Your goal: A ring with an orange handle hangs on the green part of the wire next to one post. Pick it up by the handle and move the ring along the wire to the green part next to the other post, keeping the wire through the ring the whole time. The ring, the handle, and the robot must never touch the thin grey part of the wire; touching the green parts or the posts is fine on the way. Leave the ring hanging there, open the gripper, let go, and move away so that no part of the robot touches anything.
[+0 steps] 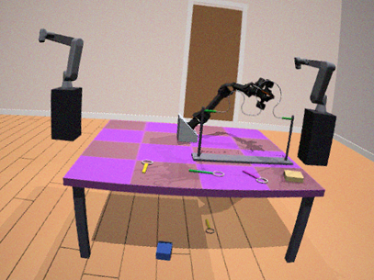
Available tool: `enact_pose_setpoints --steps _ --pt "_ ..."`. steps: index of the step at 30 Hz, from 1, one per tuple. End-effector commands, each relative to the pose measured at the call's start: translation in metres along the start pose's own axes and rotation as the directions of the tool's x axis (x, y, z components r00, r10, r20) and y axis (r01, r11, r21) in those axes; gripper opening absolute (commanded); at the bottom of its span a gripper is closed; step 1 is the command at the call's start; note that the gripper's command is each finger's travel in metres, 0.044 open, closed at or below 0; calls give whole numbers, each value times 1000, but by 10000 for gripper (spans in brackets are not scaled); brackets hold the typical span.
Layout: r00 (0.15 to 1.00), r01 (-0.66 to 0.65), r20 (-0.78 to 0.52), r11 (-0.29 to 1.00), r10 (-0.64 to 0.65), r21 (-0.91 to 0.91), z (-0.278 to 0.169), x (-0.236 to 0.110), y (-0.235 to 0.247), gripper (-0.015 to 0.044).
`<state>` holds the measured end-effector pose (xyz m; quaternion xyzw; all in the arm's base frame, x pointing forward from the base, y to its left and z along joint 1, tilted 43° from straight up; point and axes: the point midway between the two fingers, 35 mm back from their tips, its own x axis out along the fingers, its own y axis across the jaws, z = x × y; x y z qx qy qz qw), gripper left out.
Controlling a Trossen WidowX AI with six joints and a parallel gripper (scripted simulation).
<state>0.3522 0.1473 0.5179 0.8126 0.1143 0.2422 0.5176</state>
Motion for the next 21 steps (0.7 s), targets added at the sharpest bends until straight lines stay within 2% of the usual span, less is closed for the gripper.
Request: enact_pose_setpoints --steps 1,8,21 --pt "1000 -21 5 999 21 49 1 -1 1 -150" --pt "996 -56 -57 989 64 135 2 -9 4 -150" --pt "989 -129 -26 950 142 284 3 -10 9 -150"
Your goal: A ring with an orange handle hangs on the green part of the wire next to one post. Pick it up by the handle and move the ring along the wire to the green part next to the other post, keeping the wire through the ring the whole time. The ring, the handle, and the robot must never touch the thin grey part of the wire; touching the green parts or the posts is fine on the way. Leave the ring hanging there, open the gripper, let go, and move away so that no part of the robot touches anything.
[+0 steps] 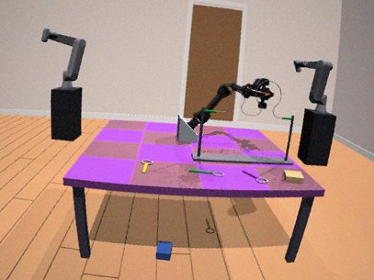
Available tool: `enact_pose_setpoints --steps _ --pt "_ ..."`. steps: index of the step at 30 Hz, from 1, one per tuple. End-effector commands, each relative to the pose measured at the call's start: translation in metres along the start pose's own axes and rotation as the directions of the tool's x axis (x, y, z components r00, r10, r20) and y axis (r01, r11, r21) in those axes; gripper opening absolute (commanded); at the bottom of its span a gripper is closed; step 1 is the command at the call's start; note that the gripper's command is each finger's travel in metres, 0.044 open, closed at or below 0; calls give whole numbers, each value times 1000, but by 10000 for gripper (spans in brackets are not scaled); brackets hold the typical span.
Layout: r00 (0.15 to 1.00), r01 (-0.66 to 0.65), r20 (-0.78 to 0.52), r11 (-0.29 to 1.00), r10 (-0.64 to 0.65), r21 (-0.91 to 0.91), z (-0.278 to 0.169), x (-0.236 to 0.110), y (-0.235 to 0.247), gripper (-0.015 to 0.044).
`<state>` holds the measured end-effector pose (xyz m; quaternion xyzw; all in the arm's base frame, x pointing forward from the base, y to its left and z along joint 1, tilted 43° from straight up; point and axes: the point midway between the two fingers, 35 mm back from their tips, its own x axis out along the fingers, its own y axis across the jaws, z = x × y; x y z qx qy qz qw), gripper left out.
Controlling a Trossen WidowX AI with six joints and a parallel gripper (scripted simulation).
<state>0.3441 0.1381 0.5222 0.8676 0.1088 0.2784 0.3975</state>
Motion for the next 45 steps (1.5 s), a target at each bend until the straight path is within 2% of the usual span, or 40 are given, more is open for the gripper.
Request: enact_pose_setpoints --steps 1,22,45 --pt "1000 -29 9 998 28 54 1 0 1 -150" --pt "987 -160 57 948 150 274 2 0 9 -150" --pt "954 -298 138 820 265 488 4 -1 17 -150"
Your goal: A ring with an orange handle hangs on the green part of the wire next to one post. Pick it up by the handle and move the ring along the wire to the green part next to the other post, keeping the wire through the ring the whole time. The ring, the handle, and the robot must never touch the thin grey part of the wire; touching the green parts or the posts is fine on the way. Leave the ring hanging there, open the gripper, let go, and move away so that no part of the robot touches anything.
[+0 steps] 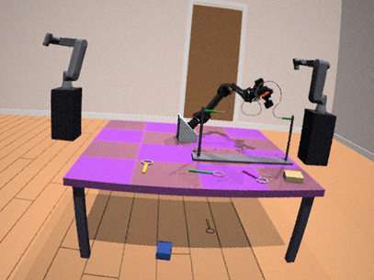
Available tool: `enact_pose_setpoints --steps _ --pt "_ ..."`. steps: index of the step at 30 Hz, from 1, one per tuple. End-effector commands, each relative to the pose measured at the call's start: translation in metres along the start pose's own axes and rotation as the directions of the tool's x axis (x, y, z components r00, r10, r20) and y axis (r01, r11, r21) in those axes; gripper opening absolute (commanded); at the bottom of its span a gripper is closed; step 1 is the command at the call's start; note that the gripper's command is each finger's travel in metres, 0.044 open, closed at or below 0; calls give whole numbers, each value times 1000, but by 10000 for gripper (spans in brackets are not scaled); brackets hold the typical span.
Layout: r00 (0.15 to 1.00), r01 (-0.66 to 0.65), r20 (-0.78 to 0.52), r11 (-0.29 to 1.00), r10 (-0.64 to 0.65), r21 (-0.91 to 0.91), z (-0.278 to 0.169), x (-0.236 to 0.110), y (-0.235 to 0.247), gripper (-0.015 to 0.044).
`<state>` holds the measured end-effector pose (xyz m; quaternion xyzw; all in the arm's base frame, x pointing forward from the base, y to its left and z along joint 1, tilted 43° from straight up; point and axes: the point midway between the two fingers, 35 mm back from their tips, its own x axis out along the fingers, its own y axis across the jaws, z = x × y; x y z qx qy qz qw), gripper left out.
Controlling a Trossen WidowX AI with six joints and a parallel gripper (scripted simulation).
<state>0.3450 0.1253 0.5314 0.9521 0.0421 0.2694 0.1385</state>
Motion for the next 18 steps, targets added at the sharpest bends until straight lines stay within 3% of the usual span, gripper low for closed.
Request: enact_pose_setpoints --steps 1,18 --pt "1000 -31 6 998 30 53 0 0 2 -150" --pt "994 -110 31 976 107 188 -1 1 2 -150"
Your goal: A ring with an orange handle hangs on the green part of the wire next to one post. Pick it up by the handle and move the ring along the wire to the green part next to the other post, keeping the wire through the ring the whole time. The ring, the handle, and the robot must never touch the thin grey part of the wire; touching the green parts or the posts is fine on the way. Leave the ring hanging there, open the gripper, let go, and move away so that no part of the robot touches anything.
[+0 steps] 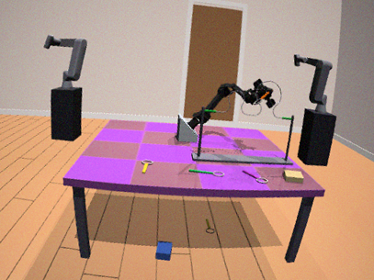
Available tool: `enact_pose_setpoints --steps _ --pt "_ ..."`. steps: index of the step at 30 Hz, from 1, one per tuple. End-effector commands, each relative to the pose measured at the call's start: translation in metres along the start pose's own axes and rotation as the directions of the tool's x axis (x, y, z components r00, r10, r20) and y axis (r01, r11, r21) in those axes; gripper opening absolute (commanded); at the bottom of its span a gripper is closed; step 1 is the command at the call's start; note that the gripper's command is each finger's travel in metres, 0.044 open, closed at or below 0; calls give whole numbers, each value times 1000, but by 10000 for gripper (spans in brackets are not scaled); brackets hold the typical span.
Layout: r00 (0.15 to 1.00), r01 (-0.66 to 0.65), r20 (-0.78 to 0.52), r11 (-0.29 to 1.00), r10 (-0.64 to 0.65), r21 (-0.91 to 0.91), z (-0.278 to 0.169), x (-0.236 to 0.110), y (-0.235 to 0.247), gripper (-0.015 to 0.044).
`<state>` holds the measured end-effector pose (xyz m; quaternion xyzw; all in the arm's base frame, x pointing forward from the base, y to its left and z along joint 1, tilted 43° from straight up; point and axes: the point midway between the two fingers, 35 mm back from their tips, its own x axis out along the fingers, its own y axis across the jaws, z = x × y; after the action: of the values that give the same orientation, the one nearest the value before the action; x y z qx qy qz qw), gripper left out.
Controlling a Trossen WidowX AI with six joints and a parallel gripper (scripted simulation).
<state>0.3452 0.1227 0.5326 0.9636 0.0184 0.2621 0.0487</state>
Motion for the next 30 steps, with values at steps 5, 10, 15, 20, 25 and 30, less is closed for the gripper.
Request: enact_pose_setpoints --steps 5,10,15,20,25,30 --pt "1000 -22 2 999 22 39 -1 0 -4 -150" --pt "1000 -15 -1 1000 15 26 -2 0 -10 -150" --pt "1000 7 -7 1000 -7 -13 -3 -1 -20 -150" --pt "999 42 -15 996 -44 -76 -3 -3 -32 -150" --pt "996 80 -20 986 -84 -145 -1 -6 -45 -150" --pt "990 130 -22 962 -139 -238 2 -9 -60 -150"
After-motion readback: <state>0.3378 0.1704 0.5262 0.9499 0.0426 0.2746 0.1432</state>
